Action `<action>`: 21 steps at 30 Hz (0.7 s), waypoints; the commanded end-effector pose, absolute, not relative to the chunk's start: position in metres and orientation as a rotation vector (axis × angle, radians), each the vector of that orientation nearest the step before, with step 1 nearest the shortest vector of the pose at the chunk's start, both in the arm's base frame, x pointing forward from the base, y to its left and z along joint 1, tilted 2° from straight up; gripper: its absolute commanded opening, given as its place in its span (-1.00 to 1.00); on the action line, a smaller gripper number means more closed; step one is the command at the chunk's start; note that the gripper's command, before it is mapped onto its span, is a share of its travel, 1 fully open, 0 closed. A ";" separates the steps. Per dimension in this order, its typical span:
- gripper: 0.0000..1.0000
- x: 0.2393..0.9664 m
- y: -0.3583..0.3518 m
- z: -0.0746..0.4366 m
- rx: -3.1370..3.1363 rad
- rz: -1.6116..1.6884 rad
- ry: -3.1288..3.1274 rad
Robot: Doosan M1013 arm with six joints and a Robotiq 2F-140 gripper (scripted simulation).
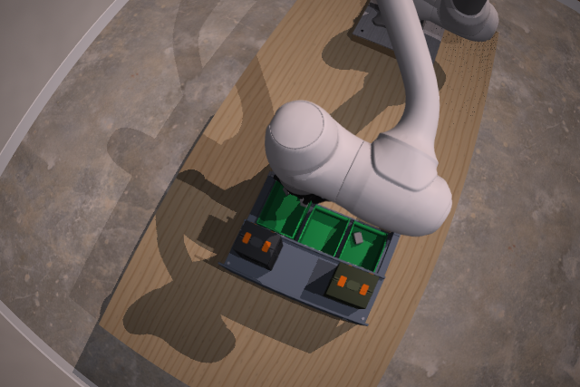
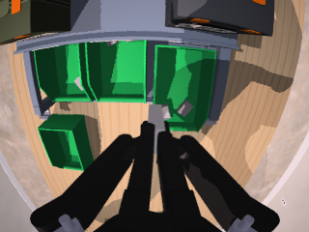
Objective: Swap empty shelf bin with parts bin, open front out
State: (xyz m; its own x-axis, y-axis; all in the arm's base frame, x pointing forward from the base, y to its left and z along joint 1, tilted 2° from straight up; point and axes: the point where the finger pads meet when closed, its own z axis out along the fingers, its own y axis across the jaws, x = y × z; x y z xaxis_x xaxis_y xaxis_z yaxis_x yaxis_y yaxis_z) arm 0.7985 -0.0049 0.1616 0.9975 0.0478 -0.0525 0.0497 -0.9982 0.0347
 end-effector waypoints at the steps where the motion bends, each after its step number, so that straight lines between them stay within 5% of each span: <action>1: -0.80 0.798 -0.005 0.162 3.104 -0.080 0.076; 9: -0.80 0.795 -0.007 0.161 3.102 -0.077 0.163; 21: -0.80 0.741 -0.035 0.149 2.908 -0.047 1.105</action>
State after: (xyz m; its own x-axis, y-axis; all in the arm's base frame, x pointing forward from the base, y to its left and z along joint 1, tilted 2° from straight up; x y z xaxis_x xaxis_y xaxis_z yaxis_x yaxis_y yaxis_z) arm 0.7504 -0.0305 0.1507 0.8126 0.5796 -0.0612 0.5819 -0.8127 0.0291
